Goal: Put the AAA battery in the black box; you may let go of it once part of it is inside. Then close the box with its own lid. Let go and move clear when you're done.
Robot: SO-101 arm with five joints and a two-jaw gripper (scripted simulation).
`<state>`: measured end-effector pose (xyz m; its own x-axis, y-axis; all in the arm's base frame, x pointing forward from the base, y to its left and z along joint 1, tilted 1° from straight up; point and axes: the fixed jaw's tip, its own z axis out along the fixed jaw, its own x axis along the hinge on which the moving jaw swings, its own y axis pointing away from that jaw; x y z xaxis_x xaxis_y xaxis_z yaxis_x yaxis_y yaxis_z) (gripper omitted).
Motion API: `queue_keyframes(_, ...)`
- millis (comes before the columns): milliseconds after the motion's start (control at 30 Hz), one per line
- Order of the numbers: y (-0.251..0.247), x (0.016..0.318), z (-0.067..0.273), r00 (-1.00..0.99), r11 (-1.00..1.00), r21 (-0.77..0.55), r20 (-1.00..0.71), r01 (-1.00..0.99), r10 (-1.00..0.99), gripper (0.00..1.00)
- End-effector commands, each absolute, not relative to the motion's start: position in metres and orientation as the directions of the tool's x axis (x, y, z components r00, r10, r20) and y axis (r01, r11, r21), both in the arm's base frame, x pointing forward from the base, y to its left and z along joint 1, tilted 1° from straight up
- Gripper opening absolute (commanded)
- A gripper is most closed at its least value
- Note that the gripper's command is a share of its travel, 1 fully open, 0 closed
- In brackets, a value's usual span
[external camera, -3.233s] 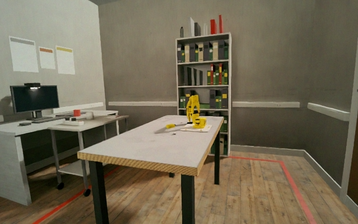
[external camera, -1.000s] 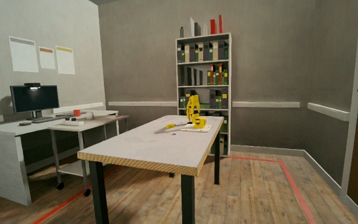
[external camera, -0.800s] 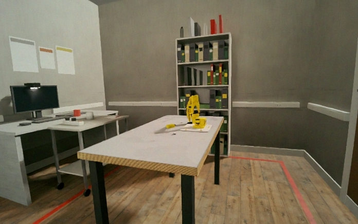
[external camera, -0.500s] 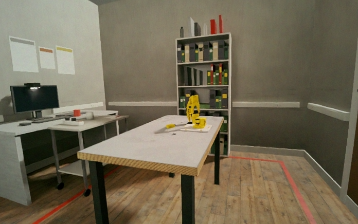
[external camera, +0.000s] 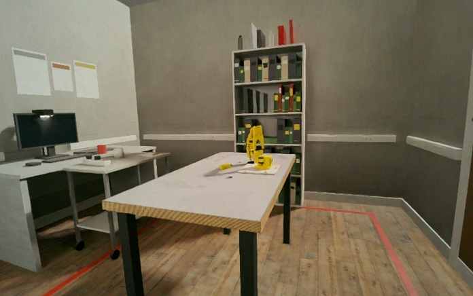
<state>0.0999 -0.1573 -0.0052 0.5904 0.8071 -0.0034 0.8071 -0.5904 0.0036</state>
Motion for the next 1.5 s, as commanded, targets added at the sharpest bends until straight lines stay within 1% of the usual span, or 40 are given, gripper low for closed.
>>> queue_keyframes(0,-0.156,0.101,-0.004,0.591,-0.591,-0.001,0.000,0.807,0.807,0.23)
queue_keyframes(333,-0.157,0.102,0.006,0.591,-0.591,-0.001,0.000,0.807,0.807,0.23)
queue_keyframes(833,-0.156,0.101,0.040,0.591,-0.591,-0.001,0.000,0.807,0.807,0.23)
queue_keyframes(1167,-0.154,0.099,0.051,0.591,-0.591,-0.001,0.000,0.807,0.807,0.23)
queue_keyframes(1467,-0.154,0.099,0.053,0.591,-0.591,-0.001,0.000,0.807,0.807,0.23)
